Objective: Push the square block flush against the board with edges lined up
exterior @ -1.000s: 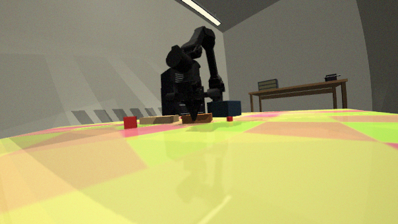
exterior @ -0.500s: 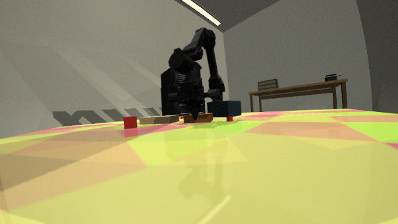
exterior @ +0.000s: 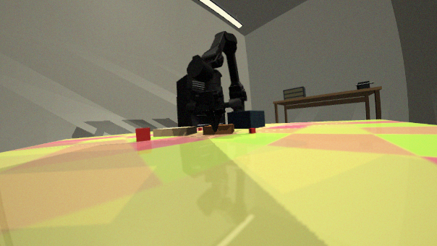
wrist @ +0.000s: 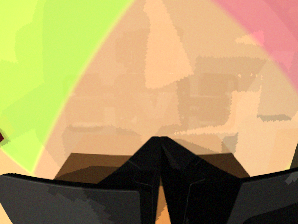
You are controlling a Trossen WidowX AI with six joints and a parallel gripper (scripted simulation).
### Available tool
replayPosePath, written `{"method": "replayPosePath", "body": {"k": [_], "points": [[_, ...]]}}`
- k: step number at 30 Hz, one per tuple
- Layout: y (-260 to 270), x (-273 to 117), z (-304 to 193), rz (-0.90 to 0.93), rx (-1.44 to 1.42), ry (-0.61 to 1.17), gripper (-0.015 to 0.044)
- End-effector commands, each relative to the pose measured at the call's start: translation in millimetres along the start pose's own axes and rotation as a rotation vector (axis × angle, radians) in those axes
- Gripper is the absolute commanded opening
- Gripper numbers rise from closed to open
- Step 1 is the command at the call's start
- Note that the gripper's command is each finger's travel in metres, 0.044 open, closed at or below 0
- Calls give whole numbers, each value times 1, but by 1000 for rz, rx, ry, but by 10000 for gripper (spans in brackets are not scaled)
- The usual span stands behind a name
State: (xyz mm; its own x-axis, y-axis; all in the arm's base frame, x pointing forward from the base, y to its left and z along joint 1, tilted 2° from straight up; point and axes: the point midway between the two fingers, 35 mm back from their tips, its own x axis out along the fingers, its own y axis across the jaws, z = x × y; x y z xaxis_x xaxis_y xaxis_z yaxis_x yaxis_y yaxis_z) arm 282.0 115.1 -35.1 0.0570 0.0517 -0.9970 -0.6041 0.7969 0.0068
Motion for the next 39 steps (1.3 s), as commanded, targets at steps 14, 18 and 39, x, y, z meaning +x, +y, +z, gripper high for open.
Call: {"method": "replayPosePath", "body": {"k": [14, 18, 39], "points": [[0, 4, 18, 3, -3, 24, 0], [0, 4, 25, 3, -3, 23, 0], [-1, -51, 46, 3, -3, 21, 0]]}}
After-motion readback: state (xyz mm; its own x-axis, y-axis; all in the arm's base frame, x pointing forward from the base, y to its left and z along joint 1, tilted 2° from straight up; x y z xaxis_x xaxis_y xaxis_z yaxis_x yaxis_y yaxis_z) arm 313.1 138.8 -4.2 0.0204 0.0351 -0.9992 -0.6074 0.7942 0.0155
